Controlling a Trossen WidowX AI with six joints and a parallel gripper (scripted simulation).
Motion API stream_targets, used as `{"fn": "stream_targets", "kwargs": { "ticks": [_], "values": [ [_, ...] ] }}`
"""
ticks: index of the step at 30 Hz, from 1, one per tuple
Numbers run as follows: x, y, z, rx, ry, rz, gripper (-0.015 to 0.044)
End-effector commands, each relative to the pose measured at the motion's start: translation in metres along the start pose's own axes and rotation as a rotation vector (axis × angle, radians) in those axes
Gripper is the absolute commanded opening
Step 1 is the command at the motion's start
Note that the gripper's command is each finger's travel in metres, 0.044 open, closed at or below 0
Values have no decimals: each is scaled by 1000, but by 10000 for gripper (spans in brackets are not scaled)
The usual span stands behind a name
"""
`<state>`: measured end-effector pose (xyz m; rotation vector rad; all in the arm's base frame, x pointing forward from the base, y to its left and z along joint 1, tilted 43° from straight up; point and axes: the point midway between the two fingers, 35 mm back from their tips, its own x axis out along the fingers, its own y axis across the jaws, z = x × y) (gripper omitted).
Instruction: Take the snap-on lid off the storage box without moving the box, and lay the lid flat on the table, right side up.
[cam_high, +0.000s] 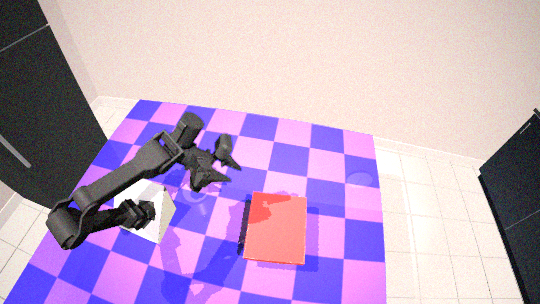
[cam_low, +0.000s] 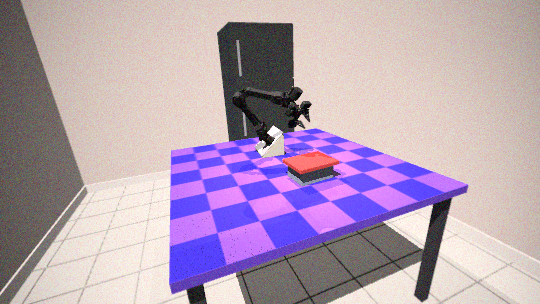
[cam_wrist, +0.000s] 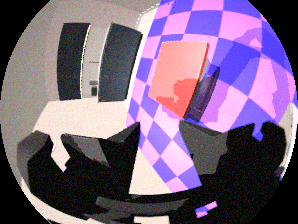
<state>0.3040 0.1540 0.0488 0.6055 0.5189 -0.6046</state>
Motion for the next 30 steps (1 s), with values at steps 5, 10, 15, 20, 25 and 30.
{"fn": "stream_targets", "kwargs": {
  "ticks": [5, 10, 15, 20, 25, 30],
  "values": [
    [24, -52, 58, 265, -131, -73, 235],
    [25, -52, 58, 262, -130, -76, 235],
    [31, -60, 58, 273, -134, -76, 235],
    [62, -104, 52, 271, -137, -75, 235],
    [64, -105, 52, 271, -137, -75, 235],
    [70, -105, 52, 272, -136, -76, 235]
  ]
}}
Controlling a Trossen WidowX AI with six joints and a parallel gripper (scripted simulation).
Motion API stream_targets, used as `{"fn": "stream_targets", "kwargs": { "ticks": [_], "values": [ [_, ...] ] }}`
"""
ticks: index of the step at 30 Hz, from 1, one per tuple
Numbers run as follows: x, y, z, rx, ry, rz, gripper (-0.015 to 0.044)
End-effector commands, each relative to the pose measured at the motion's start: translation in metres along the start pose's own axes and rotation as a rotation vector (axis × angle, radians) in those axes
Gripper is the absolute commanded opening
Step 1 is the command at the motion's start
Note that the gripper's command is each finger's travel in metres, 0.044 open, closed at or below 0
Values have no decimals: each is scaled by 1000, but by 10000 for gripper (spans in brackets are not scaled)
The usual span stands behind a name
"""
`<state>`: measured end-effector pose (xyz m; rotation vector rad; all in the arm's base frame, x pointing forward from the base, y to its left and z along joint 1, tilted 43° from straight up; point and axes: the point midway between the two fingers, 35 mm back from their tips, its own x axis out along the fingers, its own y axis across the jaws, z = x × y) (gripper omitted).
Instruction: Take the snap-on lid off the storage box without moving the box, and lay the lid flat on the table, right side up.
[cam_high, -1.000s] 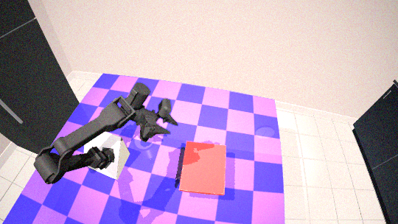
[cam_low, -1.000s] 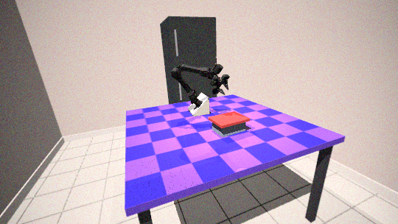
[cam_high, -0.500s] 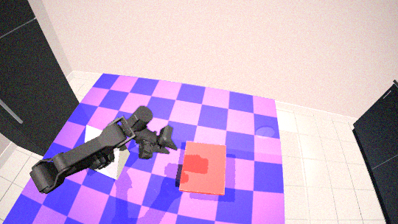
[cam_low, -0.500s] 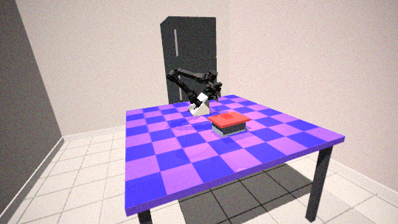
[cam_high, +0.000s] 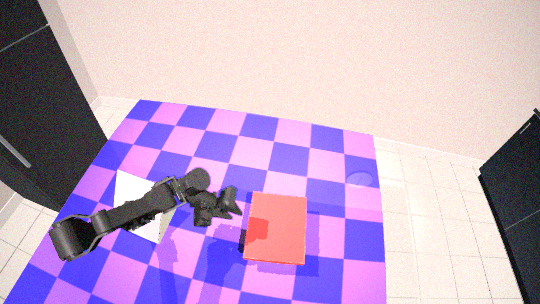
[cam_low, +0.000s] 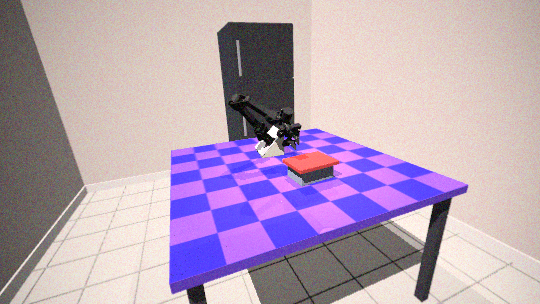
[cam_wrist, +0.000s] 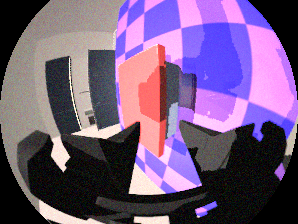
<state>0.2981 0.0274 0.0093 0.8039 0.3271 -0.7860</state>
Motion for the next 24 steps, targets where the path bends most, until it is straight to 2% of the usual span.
{"fn": "stream_targets", "kwargs": {
  "ticks": [1, 24],
  "values": [
    [6, -2, -1, -7, 3, -8, 235],
    [43, -1, -1, -6, 4, -9, 235]
  ]
}}
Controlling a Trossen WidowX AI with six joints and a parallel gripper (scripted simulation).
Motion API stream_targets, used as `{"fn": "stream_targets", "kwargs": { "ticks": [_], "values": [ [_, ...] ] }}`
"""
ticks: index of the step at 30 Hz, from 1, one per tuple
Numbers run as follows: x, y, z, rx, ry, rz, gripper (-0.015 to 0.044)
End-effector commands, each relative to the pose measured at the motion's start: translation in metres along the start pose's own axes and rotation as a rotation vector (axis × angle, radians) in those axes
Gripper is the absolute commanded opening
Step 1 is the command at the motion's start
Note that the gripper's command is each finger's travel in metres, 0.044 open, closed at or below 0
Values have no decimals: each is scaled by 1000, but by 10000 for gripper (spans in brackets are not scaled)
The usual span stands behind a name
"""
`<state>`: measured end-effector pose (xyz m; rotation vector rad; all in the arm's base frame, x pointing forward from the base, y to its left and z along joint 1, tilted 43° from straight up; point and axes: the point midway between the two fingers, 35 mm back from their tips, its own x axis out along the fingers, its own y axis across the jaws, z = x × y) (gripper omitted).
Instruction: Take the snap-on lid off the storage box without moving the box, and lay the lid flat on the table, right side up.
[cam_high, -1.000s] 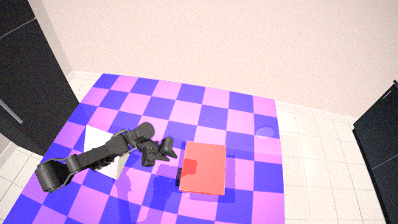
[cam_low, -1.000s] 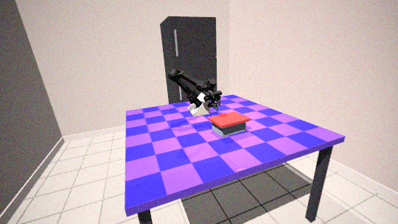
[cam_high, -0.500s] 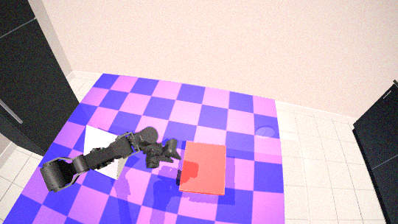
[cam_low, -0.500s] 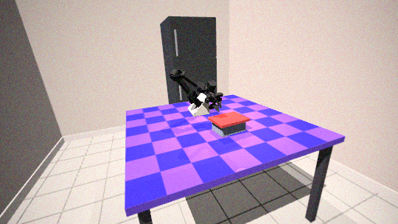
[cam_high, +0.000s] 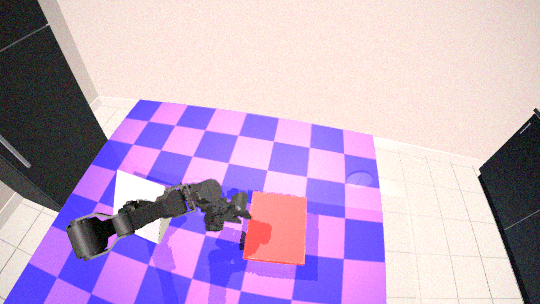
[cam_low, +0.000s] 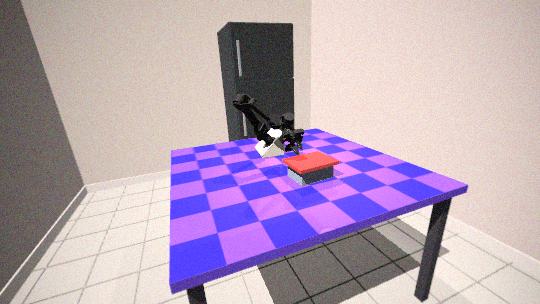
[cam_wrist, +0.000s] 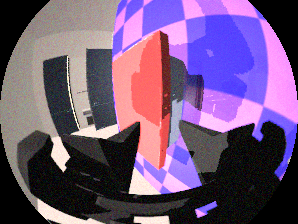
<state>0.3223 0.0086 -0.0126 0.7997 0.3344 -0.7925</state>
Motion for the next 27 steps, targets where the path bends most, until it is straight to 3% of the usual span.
{"fn": "stream_targets", "kwargs": {
  "ticks": [1, 17, 20, 27],
  "values": [
    [7, 0, 0, -1, 1, 0, 235],
    [30, -2, 2, -3, -4, 6, 235],
    [30, -2, 2, -3, -4, 6, 156],
    [30, -2, 2, -3, -4, 6, 110]
  ]
}}
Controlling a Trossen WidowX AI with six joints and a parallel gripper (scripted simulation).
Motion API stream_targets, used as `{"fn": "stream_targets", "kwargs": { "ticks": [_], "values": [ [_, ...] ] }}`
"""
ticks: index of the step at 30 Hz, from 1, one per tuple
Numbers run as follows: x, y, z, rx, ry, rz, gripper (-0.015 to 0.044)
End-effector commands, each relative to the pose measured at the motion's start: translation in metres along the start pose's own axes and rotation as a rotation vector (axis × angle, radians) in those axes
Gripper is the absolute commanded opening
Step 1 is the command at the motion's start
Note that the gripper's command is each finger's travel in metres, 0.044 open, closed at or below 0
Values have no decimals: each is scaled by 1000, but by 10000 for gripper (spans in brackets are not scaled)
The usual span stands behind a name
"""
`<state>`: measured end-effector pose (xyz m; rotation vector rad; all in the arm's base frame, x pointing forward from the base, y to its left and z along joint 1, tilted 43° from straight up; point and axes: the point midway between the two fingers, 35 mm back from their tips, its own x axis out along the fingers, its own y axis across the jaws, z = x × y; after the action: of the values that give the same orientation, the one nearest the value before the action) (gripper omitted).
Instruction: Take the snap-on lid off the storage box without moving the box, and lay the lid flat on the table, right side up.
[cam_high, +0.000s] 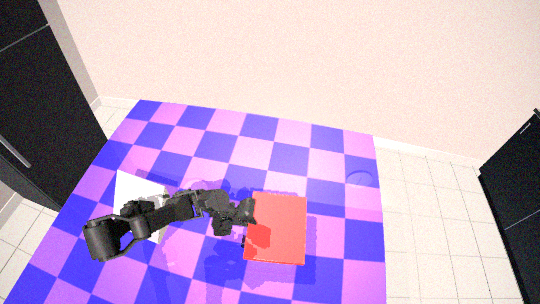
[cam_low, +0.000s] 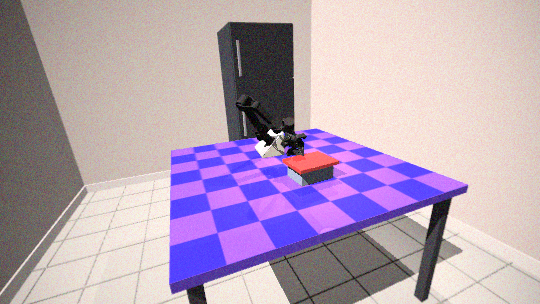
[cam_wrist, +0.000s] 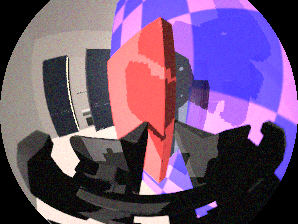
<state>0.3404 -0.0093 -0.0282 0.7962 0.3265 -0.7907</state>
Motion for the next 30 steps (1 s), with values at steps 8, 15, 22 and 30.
{"fn": "stream_targets", "kwargs": {
  "ticks": [8, 15, 22, 30],
  "values": [
    [0, 0, 0, -2, 3, 1, 0],
    [-1, 1, 0, 0, 0, 0, 0],
    [-2, 2, 0, 0, 0, 0, 0],
    [-3, 3, 0, 0, 0, 0, 0]
  ]
}}
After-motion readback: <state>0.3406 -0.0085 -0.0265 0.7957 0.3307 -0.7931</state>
